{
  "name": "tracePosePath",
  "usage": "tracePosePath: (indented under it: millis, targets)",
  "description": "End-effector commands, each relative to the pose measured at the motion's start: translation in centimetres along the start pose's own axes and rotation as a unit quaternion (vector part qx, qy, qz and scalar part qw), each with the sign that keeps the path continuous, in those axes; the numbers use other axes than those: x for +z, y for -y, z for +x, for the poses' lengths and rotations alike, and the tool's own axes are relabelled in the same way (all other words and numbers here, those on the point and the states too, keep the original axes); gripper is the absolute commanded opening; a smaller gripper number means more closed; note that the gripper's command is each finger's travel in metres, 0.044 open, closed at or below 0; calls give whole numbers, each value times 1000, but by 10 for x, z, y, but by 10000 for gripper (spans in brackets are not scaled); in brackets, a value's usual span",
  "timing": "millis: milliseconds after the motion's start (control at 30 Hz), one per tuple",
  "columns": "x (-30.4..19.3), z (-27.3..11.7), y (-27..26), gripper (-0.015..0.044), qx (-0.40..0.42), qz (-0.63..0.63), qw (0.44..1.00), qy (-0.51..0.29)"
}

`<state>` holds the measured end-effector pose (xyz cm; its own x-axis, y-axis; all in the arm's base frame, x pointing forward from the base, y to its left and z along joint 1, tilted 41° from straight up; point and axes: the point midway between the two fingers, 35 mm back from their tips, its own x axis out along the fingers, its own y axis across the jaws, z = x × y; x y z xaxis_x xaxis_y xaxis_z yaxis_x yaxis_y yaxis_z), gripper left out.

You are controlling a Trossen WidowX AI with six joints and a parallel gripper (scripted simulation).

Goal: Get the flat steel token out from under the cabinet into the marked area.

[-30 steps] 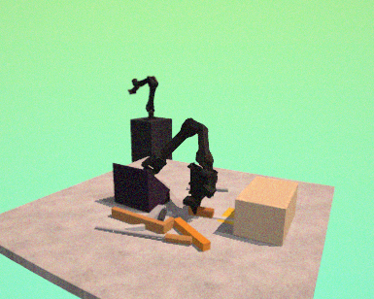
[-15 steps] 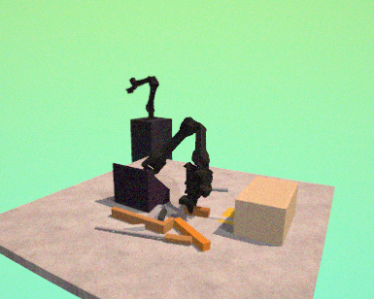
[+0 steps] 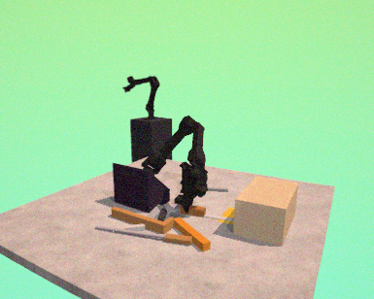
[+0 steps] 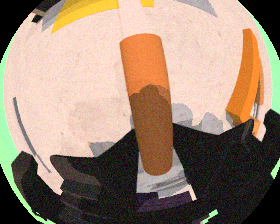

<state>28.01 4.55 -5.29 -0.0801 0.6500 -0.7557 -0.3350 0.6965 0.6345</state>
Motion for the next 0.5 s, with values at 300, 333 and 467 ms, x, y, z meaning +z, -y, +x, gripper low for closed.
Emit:
tracePosePath:
  millis: [300,333,467]
  targets:
    - [-20,1,1,0,0,-1,1000,-2]
    - [-21,1,1,0,0,-1,1000,-2]
    - [-27,1,1,0,0,-1,1000,-2]
